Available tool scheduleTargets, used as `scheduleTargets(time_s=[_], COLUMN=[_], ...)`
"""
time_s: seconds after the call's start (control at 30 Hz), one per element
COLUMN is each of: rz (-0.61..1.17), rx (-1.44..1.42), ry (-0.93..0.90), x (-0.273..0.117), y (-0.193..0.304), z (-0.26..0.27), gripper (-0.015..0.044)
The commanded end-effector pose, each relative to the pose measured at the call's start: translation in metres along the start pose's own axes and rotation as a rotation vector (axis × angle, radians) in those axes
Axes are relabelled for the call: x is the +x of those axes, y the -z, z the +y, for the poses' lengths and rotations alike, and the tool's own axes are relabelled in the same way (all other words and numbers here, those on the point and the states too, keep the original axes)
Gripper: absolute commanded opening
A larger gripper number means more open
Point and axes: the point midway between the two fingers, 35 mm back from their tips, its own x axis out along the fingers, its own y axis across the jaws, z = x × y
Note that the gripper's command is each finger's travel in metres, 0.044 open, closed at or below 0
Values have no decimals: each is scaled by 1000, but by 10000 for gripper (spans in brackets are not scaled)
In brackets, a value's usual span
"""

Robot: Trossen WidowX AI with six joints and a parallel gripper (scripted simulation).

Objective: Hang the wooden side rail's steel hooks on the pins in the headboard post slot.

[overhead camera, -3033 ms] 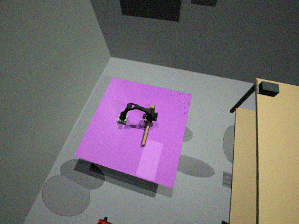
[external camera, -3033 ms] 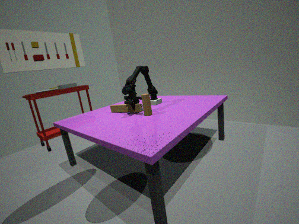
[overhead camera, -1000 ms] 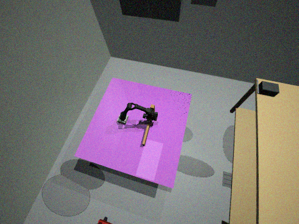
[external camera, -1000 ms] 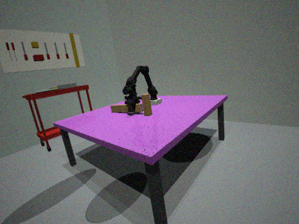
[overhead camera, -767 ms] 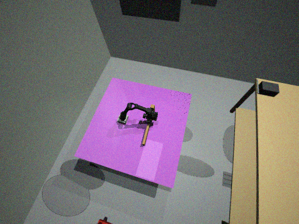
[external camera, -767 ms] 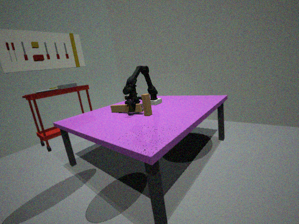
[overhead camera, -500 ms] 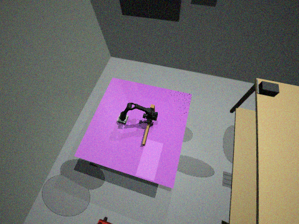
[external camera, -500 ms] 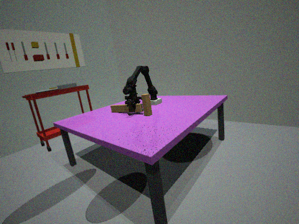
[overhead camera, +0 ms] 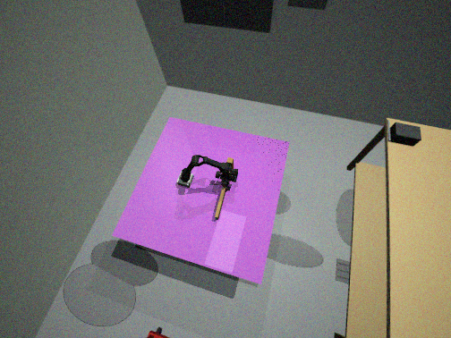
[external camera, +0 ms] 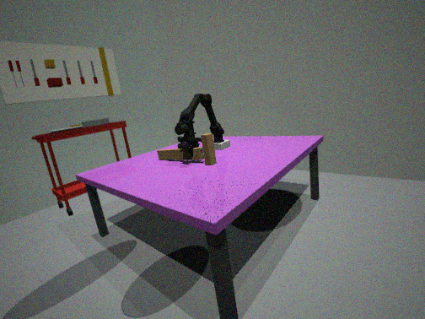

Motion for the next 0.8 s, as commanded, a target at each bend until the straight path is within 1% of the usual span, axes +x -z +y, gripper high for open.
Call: scheduleTargets(time_s=[0.0, 0.77], rz=[2, 2], rx=[5, 5], ry=[-7, -7], x=[-3, -2], y=[1, 4], z=[2, 2], gripper=[0, 0])
